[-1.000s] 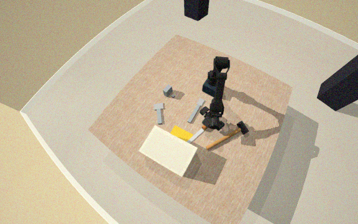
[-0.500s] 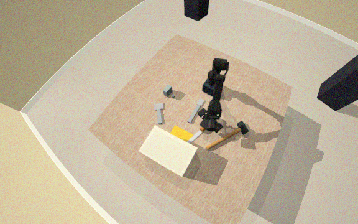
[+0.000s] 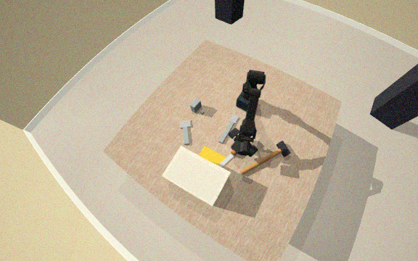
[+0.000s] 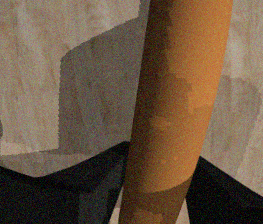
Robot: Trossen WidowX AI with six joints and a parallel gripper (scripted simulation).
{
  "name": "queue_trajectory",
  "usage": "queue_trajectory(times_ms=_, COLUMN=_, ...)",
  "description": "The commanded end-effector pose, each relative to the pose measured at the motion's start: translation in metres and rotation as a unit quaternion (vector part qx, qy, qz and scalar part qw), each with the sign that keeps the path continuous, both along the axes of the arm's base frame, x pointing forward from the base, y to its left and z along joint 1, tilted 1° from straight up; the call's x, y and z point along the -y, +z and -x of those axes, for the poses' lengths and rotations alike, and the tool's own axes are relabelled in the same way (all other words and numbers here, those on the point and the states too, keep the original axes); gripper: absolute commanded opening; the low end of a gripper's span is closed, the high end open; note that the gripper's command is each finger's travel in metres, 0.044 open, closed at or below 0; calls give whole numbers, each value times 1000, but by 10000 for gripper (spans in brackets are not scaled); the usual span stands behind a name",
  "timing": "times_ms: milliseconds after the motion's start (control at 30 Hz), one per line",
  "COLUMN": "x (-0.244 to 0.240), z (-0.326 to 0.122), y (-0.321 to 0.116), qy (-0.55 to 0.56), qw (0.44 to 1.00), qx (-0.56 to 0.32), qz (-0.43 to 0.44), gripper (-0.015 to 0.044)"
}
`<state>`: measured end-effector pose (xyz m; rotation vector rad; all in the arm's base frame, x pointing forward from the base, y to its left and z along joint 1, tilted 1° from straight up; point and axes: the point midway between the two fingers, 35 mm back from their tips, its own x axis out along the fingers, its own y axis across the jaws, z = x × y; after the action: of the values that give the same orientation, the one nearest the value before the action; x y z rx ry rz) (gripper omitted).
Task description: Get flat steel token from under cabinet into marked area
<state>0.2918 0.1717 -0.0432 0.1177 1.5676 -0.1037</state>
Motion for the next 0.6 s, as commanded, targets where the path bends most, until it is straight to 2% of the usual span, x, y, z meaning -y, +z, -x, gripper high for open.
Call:
queue_trajectory(times_ms=0, x=1, z=-7, y=0, qy=0, qw=1000, qx=1, qz=-1, gripper=0)
queue_trajectory(times_ms=567, x=3, z=-27, y=1, qy=0, qw=1000, qx=1, qz=-1, gripper=0)
